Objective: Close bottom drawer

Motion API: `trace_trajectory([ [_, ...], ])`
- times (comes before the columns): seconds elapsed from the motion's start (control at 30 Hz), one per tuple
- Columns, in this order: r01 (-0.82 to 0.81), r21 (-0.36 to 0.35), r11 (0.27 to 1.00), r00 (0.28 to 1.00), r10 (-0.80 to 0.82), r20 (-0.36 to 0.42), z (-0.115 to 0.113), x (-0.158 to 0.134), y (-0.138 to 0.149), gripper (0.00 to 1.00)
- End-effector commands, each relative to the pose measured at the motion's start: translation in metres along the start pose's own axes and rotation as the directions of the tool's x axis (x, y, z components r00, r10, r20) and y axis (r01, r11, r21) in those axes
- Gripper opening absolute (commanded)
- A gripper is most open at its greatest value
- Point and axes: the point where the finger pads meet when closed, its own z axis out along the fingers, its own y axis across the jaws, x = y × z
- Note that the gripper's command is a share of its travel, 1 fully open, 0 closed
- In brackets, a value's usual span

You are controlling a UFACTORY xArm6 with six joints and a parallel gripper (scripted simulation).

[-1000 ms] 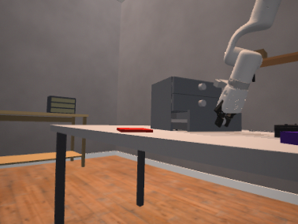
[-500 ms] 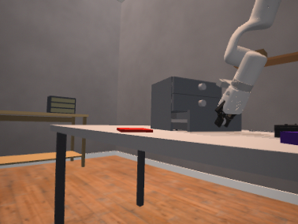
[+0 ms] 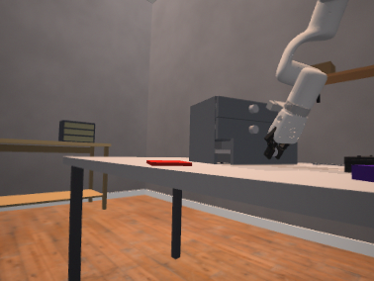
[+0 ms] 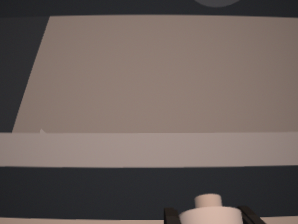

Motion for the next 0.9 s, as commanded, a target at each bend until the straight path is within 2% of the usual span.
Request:
trace_trajectory([
  [0.0,-0.002,0.0,1.0,1.0,0.002,-0.005,0.009,0.015,0.0,0.0],
  [0.47,-0.002,0.0,1.0,1.0,0.002,-0.005,0.039,0.058,0.0,0.0],
  [0.87,-0.002,0.0,1.0,1.0,0.002,-0.005,0.049,0.073,0.0,0.0],
])
